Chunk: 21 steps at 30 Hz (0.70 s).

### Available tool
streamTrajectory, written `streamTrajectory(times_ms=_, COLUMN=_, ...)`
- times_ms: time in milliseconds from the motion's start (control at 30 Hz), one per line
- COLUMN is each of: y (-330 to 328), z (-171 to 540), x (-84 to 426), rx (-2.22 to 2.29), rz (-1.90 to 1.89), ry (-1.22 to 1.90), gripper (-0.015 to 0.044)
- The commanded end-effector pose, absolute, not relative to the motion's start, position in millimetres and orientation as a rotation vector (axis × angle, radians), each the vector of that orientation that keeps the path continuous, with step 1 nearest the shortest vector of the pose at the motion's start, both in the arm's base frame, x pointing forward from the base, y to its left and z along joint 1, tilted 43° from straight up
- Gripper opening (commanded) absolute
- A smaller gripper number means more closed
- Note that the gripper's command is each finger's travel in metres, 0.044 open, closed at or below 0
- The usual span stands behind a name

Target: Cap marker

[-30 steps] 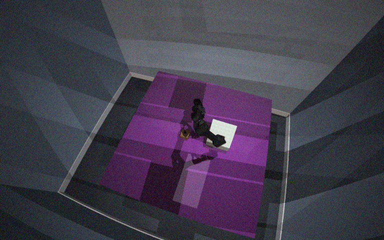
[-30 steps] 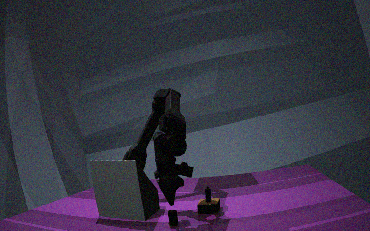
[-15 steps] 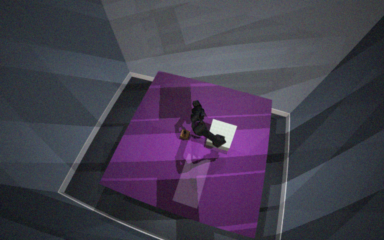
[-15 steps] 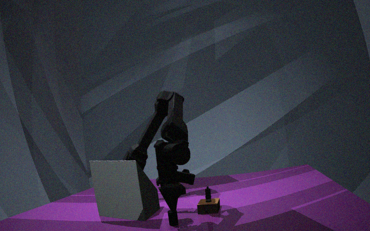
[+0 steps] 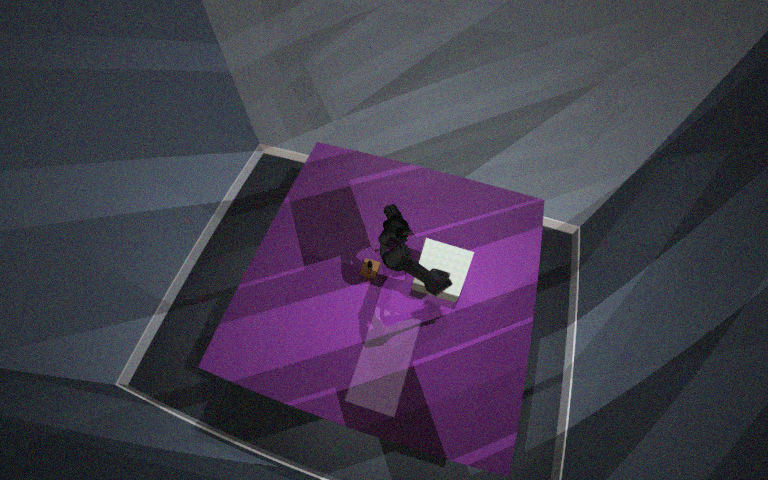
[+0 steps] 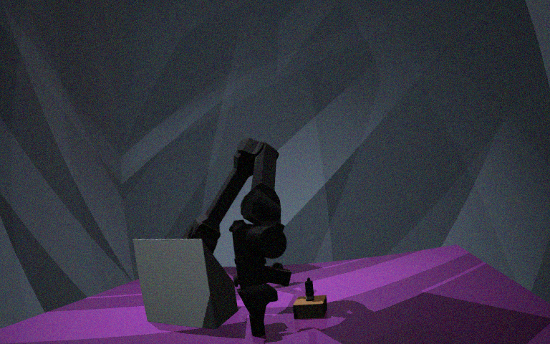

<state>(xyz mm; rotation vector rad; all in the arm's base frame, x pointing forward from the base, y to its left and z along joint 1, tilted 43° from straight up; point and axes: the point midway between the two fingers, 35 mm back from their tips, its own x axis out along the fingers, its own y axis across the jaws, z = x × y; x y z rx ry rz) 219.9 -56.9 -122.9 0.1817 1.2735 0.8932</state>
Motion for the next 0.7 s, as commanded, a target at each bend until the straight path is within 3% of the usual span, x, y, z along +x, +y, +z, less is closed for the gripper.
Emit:
streamTrajectory(times_ms=0, y=-50.4, z=-127.2, x=217.9, rx=0.195, rz=0.897, ry=1.277, gripper=0.0247)
streamTrajectory(times_ms=267, y=-43.1, z=-134.1, x=217.2, rx=0.196, rz=0.898, ry=1.276, gripper=0.0247)
streamTrajectory(times_ms=367, y=-42.9, z=-134.0, x=217.6, rx=0.196, rz=0.898, ry=1.276, gripper=0.0168)
streamTrajectory(times_ms=667, y=-43.1, z=-134.1, x=217.8, rx=0.196, rz=0.898, ry=1.276, gripper=0.0108)
